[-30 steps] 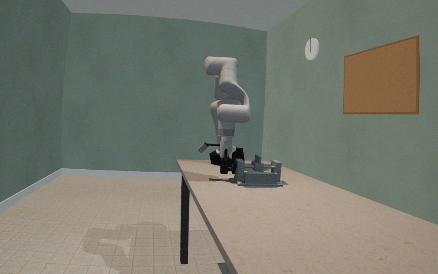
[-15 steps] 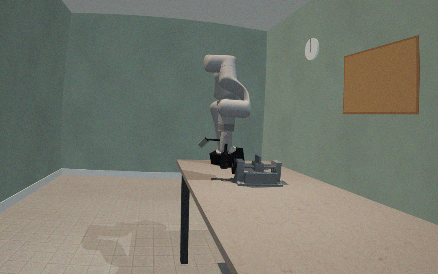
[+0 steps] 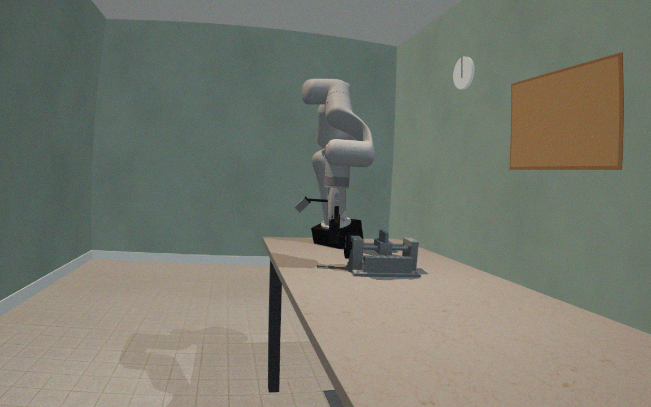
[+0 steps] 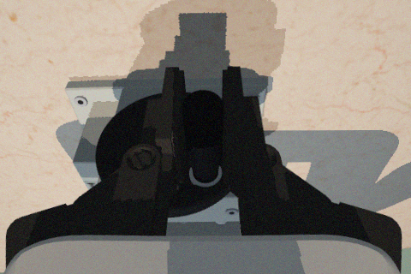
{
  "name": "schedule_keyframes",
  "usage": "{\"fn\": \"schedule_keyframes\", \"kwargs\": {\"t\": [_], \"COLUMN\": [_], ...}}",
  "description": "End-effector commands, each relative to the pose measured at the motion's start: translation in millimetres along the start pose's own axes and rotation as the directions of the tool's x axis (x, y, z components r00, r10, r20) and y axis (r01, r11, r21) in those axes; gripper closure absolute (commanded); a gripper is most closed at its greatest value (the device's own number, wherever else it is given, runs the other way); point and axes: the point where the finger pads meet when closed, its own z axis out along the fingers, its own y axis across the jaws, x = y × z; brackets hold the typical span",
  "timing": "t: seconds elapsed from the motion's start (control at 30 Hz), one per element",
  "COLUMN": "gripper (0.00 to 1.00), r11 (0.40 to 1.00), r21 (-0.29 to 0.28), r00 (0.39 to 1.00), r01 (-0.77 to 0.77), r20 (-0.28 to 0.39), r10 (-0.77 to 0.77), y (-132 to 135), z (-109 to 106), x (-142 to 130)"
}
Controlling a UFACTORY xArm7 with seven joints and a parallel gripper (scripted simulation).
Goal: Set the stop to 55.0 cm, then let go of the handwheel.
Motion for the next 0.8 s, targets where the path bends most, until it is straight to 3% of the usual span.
{"fn": "schedule_keyframes", "kwargs": {"t": [0.0,0.77], "gripper": [0.94,0.94], "r11": [1.000,1.000], "r21": [0.007,0.007], "r00": [1.000,1.000], "r01": [0.000,0.000], "r20": [0.002,0.002], "r10": [0.000,0.000], "y": [-8.4,-30.5], "z": [-4.9,-4.3], "x": [-0.3,-0.3]}}
